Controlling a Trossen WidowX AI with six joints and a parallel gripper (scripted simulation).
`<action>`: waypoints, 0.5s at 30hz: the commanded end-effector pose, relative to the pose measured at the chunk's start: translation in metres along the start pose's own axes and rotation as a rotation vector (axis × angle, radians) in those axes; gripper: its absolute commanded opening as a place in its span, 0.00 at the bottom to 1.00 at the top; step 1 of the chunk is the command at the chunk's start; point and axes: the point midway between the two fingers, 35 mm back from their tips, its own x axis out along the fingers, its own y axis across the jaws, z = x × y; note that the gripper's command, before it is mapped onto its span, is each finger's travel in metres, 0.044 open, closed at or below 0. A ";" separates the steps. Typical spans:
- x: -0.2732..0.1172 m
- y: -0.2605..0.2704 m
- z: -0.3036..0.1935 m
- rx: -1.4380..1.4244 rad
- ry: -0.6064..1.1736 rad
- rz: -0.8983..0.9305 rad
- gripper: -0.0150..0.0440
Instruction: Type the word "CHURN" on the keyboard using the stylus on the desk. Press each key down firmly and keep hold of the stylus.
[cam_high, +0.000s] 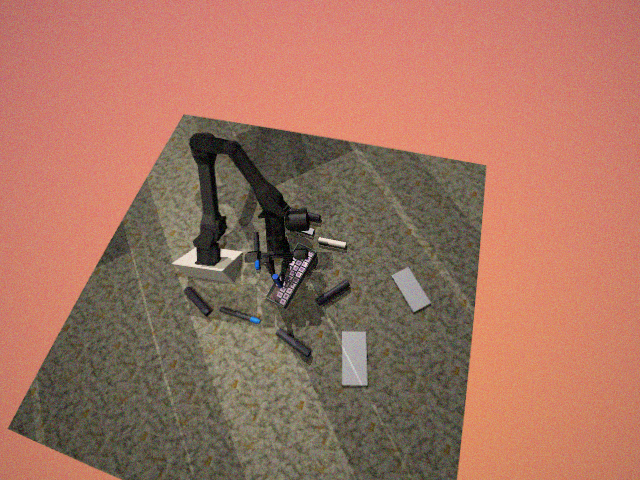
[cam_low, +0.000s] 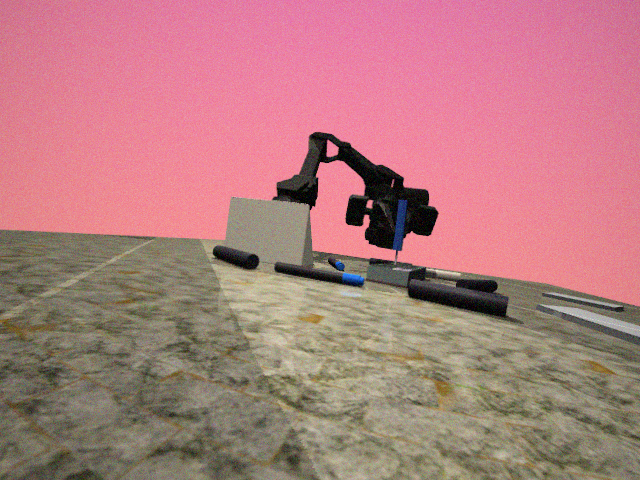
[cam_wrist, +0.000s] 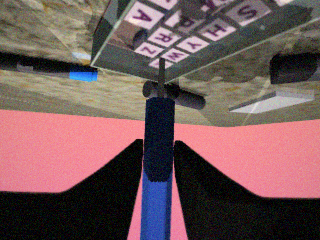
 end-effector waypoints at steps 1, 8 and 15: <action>0.000 0.000 0.000 0.003 0.004 0.001 0.39; 0.000 -0.001 0.000 0.003 0.004 0.001 0.39; 0.000 -0.001 0.000 0.003 0.004 0.001 0.39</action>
